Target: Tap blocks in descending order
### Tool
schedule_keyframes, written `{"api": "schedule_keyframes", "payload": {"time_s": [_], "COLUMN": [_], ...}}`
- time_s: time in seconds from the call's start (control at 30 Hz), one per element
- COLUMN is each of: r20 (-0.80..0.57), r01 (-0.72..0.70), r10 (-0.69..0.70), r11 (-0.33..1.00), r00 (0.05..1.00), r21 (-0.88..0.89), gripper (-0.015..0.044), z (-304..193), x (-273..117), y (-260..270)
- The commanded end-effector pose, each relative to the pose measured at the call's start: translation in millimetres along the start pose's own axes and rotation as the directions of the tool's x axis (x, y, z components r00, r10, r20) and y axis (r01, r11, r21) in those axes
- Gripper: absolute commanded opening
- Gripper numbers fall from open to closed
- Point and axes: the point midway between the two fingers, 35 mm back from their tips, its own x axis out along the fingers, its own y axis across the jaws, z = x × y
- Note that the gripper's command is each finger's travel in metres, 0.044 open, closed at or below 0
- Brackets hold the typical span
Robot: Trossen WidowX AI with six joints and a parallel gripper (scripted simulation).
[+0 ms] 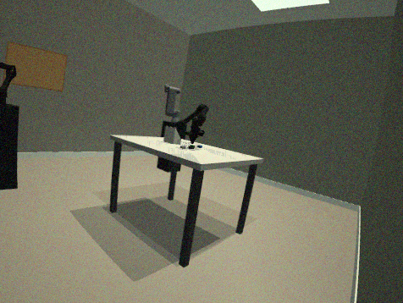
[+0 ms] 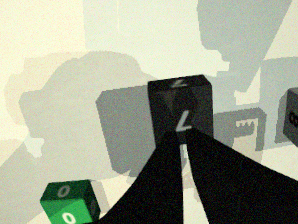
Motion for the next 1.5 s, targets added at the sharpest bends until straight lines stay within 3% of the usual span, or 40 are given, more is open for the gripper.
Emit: {"api": "schedule_keyframes", "payload": {"time_s": [0.0, 0.1, 0.17, 0.4, 0.67, 0.93, 1.17, 1.47], "r20": [0.004, 0.003, 0.002, 0.002, -0.001, -0.001, 0.0, 0.0], "r01": [0.01, 0.011, 0.01, 0.01, 0.007, 0.006, 0.004, 0.004], "r10": [-0.01, -0.011, -0.01, -0.01, -0.007, -0.006, -0.004, -0.004], "r11": [1.0, 1.0, 1.0, 1.0, 1.0, 1.0, 1.0, 1.0], "r00": [1.0, 1.0, 1.0, 1.0, 1.0, 1.0, 1.0, 1.0], "r21": [-0.013, -0.013, -0.013, -0.013, -0.01, -0.01, -0.01, -0.01], "gripper": [0.002, 0.002, 0.002, 0.002, 0.002, 0.002, 0.002, 0.002], "z": [4.2, 3.0, 1.7, -3.2, -64.6, -66.2, -65.8, -66.2], "x": [-26.3, -73.8, -84.5, -85.4, -83.6, -83.3, -4.9, -1.3], "y": [-0.1, 0.5, 1.2, 7.9, 71.9, 73.2, 73.2, 73.4]}}
